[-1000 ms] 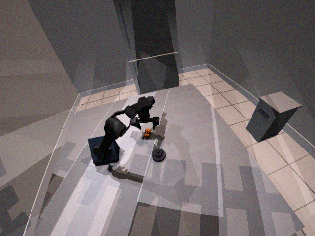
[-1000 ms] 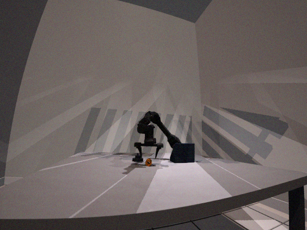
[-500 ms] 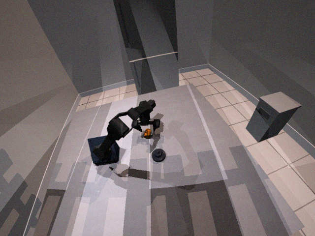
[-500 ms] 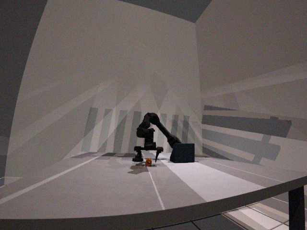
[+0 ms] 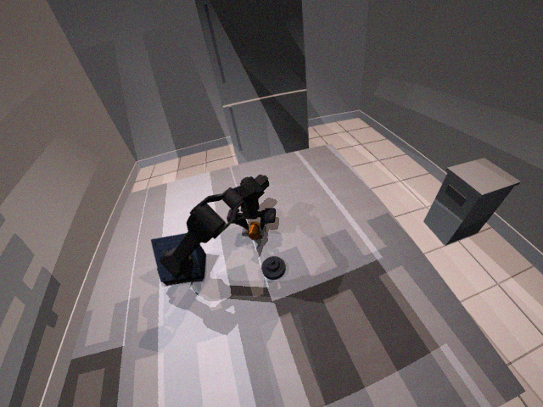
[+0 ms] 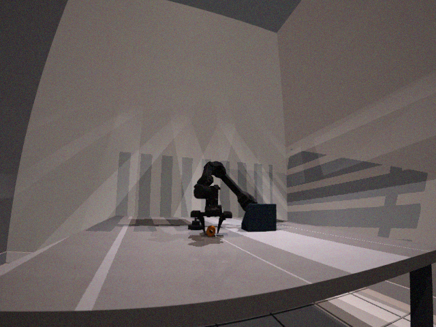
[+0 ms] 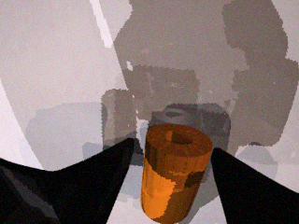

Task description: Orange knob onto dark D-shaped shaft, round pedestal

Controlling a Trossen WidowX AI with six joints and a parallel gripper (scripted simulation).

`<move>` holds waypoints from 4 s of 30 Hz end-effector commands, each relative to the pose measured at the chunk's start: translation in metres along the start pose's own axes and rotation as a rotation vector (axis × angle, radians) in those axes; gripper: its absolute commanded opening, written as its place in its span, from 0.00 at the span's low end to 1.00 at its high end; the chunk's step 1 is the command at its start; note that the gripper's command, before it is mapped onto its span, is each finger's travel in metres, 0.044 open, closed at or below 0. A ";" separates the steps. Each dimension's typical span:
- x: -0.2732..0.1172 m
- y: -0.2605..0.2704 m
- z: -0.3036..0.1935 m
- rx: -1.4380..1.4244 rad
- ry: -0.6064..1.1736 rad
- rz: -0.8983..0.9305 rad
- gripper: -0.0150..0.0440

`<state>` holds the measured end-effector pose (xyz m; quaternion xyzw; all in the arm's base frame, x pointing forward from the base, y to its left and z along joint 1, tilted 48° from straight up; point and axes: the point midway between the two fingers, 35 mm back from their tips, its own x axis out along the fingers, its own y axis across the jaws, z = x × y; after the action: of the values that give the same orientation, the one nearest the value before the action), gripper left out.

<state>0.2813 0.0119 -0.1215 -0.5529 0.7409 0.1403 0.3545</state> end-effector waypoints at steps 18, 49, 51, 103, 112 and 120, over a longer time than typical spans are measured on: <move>0.000 -0.001 0.000 -0.002 0.001 -0.004 0.56; -0.015 0.000 -0.028 -0.004 -0.501 0.002 0.56; -0.015 0.000 -0.030 -0.004 -0.536 0.002 0.56; -0.011 0.000 -0.072 -0.010 -1.150 0.004 0.69; -0.011 0.000 -0.072 -0.010 -1.150 0.004 0.69; -0.011 0.000 -0.072 -0.010 -1.150 0.004 0.69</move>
<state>0.2559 -0.0231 -0.0631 -0.3881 0.4311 0.4221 0.6967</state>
